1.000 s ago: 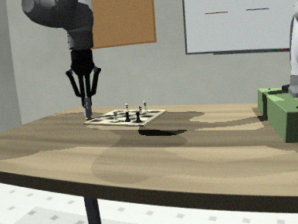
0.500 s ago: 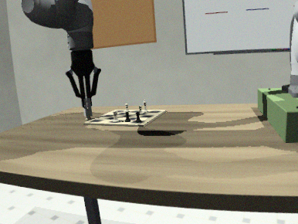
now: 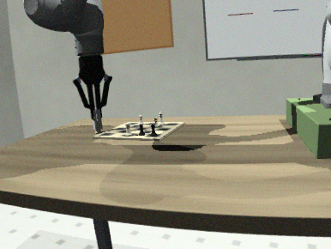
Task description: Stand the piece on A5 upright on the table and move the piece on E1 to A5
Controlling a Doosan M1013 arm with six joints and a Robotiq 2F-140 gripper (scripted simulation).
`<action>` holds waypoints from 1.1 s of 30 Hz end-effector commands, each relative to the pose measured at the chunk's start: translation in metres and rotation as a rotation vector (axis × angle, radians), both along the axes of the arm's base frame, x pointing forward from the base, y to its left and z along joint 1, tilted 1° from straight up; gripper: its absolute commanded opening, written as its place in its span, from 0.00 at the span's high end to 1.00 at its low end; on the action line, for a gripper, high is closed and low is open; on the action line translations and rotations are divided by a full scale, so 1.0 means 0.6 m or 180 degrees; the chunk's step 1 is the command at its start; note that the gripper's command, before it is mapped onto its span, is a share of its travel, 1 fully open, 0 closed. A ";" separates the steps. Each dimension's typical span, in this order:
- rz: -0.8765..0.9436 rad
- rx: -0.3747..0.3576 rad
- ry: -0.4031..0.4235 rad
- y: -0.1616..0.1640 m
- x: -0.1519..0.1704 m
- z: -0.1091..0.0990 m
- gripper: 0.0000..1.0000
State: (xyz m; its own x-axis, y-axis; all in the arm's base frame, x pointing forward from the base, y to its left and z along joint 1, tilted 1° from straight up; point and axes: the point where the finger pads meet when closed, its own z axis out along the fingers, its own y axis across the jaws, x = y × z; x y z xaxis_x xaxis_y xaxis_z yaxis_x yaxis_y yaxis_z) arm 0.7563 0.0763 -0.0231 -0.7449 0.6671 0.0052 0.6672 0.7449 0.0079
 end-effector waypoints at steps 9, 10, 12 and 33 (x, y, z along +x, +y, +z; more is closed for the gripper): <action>0.0000 0.0001 0.0000 0.000 0.000 0.000 1.00; 0.0000 0.0001 0.0000 0.000 0.000 0.000 1.00; 0.0000 0.0001 0.0000 0.000 0.000 0.000 1.00; 0.0000 0.0001 0.0000 0.000 0.000 0.000 0.78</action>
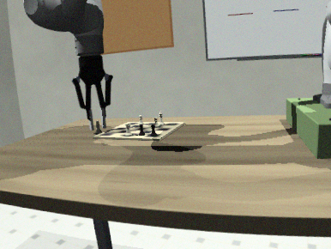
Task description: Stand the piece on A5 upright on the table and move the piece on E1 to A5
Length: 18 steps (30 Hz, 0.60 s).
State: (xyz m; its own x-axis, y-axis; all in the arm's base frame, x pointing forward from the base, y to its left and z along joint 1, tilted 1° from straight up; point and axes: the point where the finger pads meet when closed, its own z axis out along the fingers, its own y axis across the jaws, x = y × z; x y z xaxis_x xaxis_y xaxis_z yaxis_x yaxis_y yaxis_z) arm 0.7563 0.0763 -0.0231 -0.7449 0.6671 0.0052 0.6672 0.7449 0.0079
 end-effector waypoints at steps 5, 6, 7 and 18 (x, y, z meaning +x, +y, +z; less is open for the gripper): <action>0.0000 0.0001 0.0000 0.000 0.000 0.000 0.78; 0.0000 0.0001 0.0000 0.000 0.000 0.000 0.78; 0.0000 0.0001 0.0000 0.000 0.000 0.000 0.78; 0.0000 0.0001 0.0000 0.000 0.000 0.030 0.78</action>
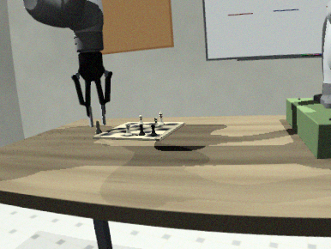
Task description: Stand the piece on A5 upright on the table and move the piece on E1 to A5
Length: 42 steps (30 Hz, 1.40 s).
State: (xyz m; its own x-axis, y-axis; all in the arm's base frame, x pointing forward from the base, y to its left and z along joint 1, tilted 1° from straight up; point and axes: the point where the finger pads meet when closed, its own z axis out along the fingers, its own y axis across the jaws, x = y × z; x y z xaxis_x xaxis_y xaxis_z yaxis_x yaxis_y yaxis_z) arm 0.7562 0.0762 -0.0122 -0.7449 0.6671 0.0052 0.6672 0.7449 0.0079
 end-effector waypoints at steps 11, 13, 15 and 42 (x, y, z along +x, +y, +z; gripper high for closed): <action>0.0000 0.0001 0.0000 -0.001 0.000 0.090 0.78; 0.0000 0.0001 0.0000 -0.001 0.000 0.106 0.78; 0.0000 0.0001 0.0000 -0.001 0.000 0.118 0.78; 0.0000 0.0001 0.0000 -0.001 0.000 0.132 0.00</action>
State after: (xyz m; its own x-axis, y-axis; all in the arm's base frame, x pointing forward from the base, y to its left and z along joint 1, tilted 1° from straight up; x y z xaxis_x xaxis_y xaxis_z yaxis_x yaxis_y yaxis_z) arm 0.7561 0.0755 0.0669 -0.7449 0.6671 0.0052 0.6672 0.7449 0.0079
